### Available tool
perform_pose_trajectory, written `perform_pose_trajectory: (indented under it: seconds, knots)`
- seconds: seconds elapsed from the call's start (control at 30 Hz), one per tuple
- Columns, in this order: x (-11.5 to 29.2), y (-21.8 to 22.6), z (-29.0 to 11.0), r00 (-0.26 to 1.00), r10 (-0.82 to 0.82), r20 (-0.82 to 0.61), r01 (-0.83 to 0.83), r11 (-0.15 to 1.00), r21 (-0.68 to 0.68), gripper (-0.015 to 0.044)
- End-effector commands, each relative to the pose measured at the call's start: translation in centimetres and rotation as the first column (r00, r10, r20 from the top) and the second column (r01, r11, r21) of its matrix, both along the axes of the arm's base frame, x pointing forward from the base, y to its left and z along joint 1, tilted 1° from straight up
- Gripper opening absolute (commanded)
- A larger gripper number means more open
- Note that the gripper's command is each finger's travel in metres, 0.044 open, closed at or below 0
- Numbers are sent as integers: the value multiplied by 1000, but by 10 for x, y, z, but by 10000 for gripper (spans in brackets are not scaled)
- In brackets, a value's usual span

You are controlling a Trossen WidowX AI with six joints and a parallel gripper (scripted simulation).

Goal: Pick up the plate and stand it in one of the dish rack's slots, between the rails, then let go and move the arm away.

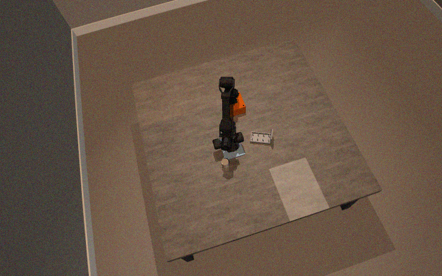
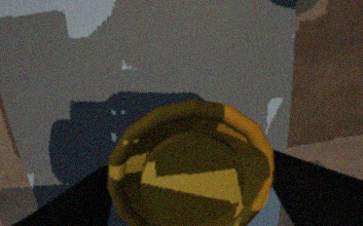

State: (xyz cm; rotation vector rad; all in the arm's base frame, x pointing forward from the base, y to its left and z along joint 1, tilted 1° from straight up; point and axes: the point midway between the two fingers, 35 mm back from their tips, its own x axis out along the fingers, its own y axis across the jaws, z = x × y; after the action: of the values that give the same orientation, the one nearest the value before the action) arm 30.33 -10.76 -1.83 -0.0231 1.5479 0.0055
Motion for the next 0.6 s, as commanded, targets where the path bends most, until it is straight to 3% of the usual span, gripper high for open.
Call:
perform_pose_trajectory:
  seconds: [0.0,0.23,0.57]
  knots:
    - [6,-2,15,1000,3,11,-3,1000,-8,171]
    - [12,-4,54,1000,3,12,-3,1000,-8,0]
    - [13,-4,108,1000,2,12,-2,1000,-8,0]
